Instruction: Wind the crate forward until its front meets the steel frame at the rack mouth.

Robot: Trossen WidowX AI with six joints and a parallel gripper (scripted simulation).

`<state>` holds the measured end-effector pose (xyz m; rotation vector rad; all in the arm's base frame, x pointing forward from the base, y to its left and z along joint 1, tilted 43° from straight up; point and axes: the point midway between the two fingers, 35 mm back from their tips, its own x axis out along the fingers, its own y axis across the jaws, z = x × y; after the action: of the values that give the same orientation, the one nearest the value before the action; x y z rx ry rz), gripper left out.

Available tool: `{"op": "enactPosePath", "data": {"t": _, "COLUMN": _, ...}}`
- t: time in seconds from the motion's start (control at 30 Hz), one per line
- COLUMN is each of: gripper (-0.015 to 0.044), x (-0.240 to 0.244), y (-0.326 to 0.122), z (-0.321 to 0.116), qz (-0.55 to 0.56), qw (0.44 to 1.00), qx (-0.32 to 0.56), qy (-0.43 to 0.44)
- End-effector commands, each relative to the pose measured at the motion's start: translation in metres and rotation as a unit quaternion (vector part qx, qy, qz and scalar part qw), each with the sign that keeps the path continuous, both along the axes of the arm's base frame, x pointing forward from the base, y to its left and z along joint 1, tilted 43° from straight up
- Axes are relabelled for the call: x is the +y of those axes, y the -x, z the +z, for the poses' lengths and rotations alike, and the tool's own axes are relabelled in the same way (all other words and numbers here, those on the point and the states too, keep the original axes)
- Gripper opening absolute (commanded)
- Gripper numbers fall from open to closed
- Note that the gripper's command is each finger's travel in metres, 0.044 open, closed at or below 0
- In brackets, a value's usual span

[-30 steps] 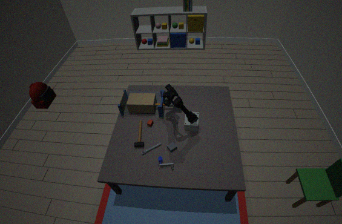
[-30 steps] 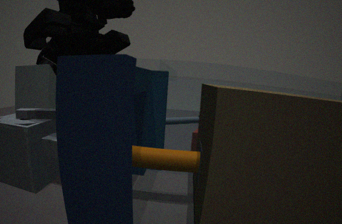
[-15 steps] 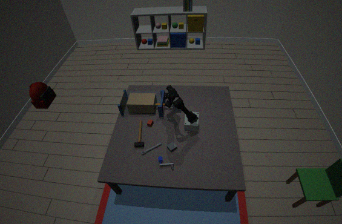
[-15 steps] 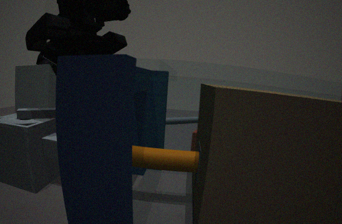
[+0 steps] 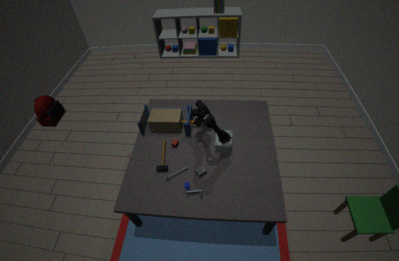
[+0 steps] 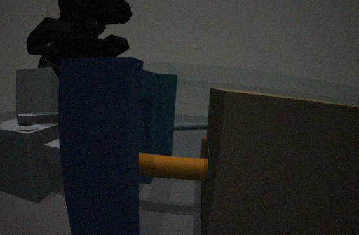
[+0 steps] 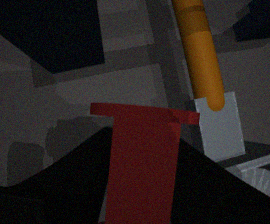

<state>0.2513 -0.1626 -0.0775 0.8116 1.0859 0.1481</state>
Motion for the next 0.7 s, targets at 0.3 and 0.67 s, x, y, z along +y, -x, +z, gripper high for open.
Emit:
{"op": "enactPosePath", "data": {"t": 0.3, "gripper": 0.0, "x": 0.01, "y": 0.017, "z": 0.005, "qz": -0.001, "qw": 1.0, "qx": 0.007, "qy": -0.006}}
{"op": "enactPosePath", "data": {"t": 0.67, "gripper": 0.0, "x": 0.015, "y": 0.028, "z": 0.008, "qz": -0.001, "qw": 1.0, "qx": 0.008, "qy": -0.006}}
